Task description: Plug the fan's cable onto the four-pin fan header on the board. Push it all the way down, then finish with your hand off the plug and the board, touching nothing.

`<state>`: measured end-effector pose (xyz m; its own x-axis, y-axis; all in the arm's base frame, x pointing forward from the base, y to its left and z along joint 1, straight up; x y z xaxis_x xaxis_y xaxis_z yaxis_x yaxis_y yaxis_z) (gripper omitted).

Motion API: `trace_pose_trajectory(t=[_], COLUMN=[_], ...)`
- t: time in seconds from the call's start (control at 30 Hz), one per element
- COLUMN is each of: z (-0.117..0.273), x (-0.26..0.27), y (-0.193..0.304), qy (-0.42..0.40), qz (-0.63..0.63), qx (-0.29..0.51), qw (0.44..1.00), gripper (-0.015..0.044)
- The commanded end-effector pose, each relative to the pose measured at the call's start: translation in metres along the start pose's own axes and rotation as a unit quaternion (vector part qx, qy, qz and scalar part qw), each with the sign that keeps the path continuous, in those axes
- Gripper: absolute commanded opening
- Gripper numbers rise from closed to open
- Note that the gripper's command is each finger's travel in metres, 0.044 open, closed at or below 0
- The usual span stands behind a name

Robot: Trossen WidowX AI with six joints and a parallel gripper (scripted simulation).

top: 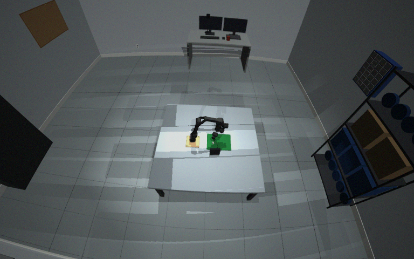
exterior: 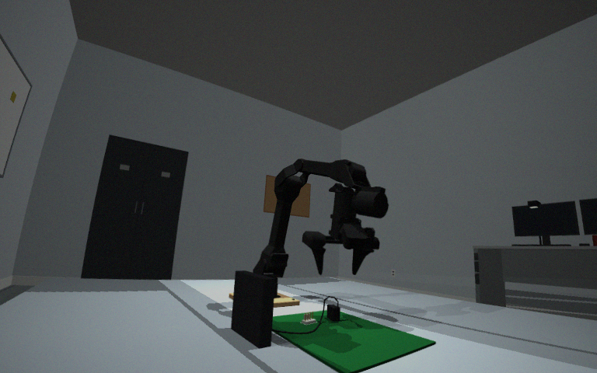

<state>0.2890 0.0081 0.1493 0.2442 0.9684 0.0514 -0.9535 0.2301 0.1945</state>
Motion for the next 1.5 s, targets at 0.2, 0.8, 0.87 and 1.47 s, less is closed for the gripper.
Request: trace_pose_trajectory(t=[0.2, 0.8, 0.87, 1.47], z=[-0.050, -0.075, -0.078, -0.087], x=[-0.003, -0.004, -0.004, -0.005], y=[-0.008, -0.014, -0.015, -0.017], qy=[0.000, 0.000, 0.000, 0.001], qz=[-0.005, -0.005, -0.005, -0.002], qx=[0.011, 0.011, 0.011, 0.008], qw=[1.000, 1.000, 1.000, 1.000], gripper=[0.0440, 0.0440, 0.0440, 0.0335])
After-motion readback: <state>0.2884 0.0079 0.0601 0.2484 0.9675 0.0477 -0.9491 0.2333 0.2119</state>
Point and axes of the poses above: the point midway between the two fingers, 35 mm back from their tips, its own z axis back along the fingers, its own x axis across the jaws, y = z × x, the point moved 1 cm from there along z, back along the fingers, and after that the axes turned 10 degrees about z, right-handed, at the moved point
